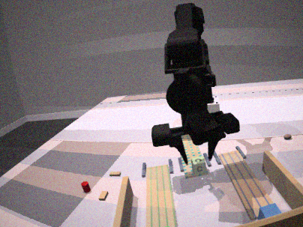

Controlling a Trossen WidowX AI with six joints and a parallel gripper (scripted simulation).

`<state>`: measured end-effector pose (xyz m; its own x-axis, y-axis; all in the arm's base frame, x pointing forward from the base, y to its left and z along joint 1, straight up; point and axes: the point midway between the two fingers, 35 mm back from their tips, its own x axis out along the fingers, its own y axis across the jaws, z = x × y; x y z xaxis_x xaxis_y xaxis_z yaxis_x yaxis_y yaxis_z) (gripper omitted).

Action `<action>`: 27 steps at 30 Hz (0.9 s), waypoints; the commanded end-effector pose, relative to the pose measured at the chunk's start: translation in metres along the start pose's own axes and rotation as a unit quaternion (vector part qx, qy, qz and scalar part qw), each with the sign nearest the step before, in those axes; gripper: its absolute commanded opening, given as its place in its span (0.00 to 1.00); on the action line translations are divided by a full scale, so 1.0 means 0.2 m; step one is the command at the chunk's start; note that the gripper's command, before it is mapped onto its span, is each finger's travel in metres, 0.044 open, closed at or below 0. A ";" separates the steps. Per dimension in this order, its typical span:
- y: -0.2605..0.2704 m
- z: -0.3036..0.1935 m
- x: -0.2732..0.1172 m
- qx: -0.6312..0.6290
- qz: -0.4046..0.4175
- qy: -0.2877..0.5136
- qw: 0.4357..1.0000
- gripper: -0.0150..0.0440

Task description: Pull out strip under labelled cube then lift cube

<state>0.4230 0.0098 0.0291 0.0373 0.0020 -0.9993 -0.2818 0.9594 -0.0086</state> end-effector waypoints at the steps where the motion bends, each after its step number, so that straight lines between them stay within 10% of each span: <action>1: 0.00 0.00 0.04 0.003 0.000 0.002 1.000 0.68; 12: 0.00 -0.01 0.10 0.003 0.000 0.002 1.000 0.68; 27: 0.00 -0.02 0.08 0.000 0.000 0.002 1.000 0.25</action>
<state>0.4222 0.0097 0.0111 0.0330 0.0018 -0.9995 -0.2815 0.9595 -0.0076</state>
